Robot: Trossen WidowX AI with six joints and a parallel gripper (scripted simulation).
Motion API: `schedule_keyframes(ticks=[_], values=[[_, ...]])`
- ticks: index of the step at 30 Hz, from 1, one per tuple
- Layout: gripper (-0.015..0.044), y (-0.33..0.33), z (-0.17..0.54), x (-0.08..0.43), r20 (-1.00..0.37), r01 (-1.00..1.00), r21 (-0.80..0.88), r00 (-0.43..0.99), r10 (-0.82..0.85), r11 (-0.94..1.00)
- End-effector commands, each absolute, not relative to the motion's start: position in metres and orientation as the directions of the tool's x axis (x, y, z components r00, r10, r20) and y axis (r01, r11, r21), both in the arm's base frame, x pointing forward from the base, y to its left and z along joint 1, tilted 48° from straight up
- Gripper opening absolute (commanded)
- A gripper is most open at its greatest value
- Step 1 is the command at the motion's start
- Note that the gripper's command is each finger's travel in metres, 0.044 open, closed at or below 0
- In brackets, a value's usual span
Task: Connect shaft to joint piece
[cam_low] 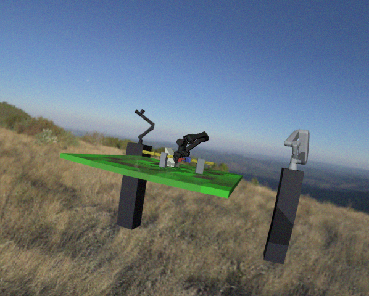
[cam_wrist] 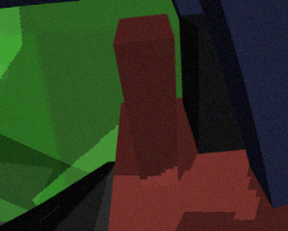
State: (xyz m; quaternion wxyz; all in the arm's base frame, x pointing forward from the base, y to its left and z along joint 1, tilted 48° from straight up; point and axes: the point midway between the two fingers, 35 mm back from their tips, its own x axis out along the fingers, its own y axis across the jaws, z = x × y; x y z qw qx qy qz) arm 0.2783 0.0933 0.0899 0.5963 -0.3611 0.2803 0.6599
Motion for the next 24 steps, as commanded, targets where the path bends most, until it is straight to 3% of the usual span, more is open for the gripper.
schedule_keyframes(ticks=[1, 3, 17, 24], values=[[0.0409, 0.0935, 0.09, 0.2784, -0.811, -0.989, -0.061, -0.028, 0.585, -0.132], [0.044, 0.0935, 0.09, 0.2784, -0.811, -0.989, -0.061, -0.028, 0.585, -0.132], [0.044, 0.0933, 0.09, 0.2782, -0.808, -0.989, -0.06, -0.031, 0.588, -0.134], [0.044, 0.0856, 0.0921, 0.2732, -0.684, -0.984, -0.029, -0.107, 0.721, -0.174]])
